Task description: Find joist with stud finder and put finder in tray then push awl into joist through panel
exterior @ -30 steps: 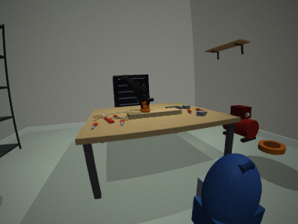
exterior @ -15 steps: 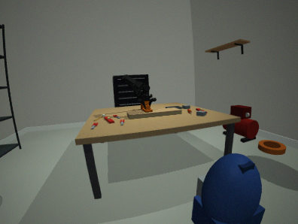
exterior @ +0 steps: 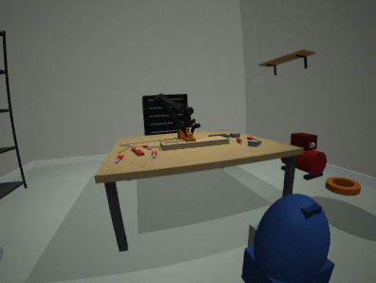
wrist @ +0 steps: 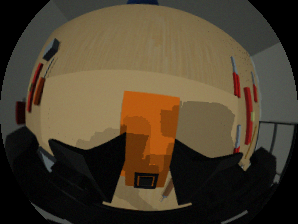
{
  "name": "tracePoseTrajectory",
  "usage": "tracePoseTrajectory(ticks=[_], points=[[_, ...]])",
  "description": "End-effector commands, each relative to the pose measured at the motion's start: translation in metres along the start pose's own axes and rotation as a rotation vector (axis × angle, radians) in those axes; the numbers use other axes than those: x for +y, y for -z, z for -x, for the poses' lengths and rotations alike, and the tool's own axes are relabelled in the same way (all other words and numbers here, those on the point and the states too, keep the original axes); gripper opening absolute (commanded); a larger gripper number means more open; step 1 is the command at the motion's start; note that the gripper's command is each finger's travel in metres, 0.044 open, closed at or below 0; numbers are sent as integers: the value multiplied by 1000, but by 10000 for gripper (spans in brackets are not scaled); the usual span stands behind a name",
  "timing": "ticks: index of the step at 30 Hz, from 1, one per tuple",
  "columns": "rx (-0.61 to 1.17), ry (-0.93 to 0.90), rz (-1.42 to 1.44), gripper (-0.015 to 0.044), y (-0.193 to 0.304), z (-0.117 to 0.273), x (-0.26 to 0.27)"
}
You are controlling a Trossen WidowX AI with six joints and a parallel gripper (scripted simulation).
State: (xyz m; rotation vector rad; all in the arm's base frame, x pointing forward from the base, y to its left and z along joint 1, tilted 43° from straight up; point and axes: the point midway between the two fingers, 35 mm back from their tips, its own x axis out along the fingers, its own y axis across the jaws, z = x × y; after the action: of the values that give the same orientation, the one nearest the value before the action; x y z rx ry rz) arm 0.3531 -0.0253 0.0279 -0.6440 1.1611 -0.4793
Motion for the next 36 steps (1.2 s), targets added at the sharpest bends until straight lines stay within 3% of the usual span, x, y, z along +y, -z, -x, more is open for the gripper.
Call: tracePoseTrajectory(ticks=[1, 36], points=[[0, -6, -2, 0, 0, 0, 9], [-1, -9, -3, 0, 0, 0, 71]])
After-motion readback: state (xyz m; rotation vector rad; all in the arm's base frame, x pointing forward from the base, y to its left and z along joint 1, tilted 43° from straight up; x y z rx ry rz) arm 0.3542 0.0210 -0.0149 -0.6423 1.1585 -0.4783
